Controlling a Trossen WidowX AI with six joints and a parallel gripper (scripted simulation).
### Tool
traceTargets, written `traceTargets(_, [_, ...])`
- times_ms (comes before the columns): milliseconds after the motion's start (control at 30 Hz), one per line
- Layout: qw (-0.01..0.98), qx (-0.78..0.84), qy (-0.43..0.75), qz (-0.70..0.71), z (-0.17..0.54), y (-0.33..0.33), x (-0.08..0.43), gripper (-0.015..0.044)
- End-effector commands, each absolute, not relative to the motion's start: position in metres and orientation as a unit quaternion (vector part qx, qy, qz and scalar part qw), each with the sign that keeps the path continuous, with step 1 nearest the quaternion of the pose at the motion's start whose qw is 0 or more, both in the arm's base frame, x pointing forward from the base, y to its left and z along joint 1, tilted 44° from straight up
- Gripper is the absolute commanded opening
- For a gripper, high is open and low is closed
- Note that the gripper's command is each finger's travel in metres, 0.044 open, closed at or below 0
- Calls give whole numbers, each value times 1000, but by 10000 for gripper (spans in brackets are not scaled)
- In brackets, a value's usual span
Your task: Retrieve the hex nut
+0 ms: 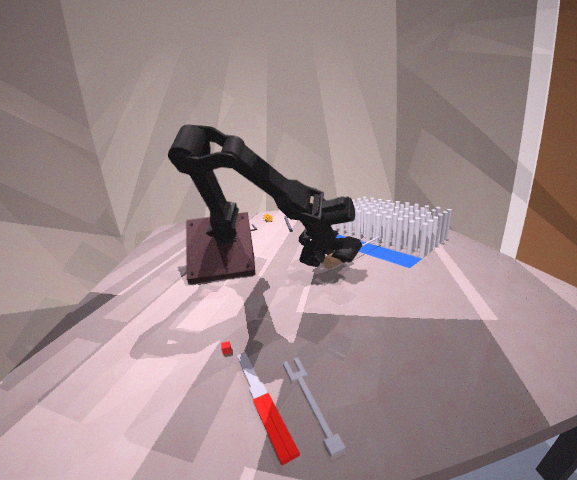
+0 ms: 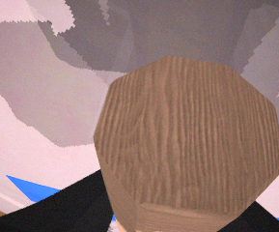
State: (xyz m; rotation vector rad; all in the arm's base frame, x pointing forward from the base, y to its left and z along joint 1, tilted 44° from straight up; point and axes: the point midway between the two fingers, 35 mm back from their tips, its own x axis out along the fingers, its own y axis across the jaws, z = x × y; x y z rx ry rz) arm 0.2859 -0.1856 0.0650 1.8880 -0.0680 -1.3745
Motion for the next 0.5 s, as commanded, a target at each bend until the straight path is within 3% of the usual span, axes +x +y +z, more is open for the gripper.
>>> traceTargets(0, [393, 746, -30, -537, 67, -186, 291, 0])
traceTargets(467, [393, 746, -31, -537, 65, -185, 299, 0])
